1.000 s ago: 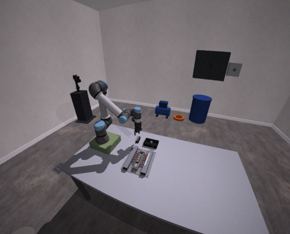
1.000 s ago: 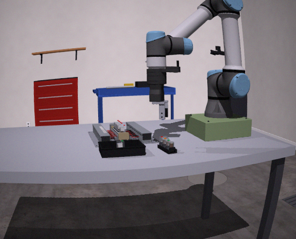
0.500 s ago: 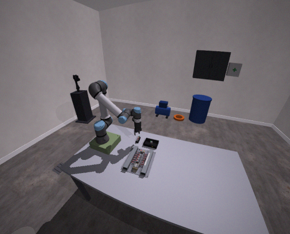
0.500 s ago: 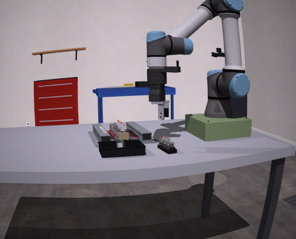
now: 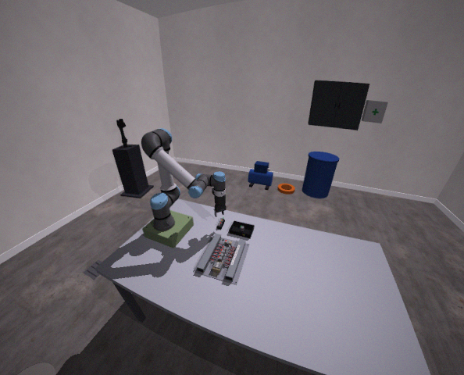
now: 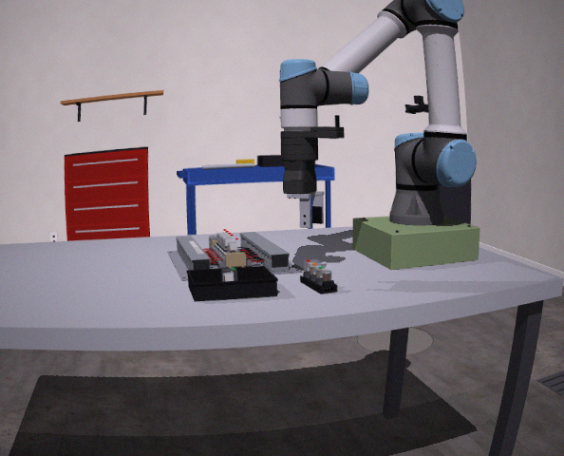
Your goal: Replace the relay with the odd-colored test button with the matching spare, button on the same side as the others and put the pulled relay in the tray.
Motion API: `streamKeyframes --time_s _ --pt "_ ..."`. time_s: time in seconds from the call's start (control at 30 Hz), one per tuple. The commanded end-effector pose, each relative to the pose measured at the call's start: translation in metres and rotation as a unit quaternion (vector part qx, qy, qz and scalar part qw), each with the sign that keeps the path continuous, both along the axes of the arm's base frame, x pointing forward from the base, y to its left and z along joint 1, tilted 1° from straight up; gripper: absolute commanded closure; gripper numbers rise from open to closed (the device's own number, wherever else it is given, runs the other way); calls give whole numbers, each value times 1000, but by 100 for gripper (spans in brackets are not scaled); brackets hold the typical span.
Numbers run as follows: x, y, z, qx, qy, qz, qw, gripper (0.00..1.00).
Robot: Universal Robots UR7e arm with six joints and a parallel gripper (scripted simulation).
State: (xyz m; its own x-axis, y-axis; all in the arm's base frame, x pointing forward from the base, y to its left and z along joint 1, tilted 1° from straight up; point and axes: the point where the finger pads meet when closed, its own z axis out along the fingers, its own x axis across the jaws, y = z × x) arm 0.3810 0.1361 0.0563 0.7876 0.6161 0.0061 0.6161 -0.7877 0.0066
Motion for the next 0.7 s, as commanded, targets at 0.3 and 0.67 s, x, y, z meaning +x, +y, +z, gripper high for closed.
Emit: streamKeyframes --time_s 0.3,0.67 --pt "0 0 0 0 -1 -86 996 0" --pt "0 0 0 1 -1 -196 981 0"
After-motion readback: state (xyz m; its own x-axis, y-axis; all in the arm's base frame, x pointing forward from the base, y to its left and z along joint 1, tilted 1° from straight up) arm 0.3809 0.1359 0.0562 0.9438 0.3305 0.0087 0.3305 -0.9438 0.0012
